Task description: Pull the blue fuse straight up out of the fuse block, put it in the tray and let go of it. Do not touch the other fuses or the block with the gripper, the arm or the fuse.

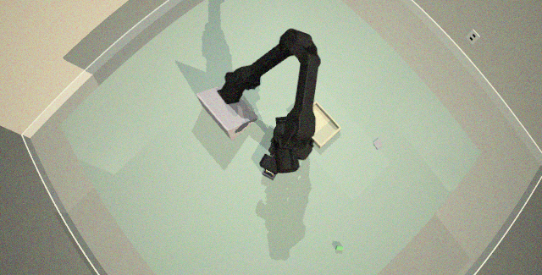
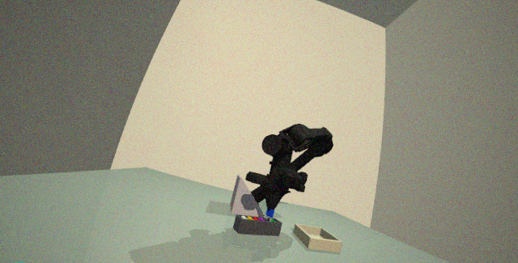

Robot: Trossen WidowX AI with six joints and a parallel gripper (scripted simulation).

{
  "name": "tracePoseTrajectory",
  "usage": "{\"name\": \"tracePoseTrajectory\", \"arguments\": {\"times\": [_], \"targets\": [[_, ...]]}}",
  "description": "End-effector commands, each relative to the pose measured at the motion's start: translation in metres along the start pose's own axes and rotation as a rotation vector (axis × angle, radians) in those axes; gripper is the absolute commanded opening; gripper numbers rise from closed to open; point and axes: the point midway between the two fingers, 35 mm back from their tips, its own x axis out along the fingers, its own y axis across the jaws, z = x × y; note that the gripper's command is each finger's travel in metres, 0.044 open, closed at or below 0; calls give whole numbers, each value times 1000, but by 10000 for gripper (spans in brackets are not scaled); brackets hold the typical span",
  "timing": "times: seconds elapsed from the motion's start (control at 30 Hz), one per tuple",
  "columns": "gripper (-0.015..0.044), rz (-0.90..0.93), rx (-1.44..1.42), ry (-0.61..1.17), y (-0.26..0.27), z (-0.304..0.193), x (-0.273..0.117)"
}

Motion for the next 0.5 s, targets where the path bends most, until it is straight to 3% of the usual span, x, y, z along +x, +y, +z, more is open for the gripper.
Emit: {"name": "tracePoseTrajectory", "arguments": {"times": [0.0,0.47], "targets": [[0,-3,-5,4,0,-1,-2],[0,-3,-5,5,0,-1,-21]]}}
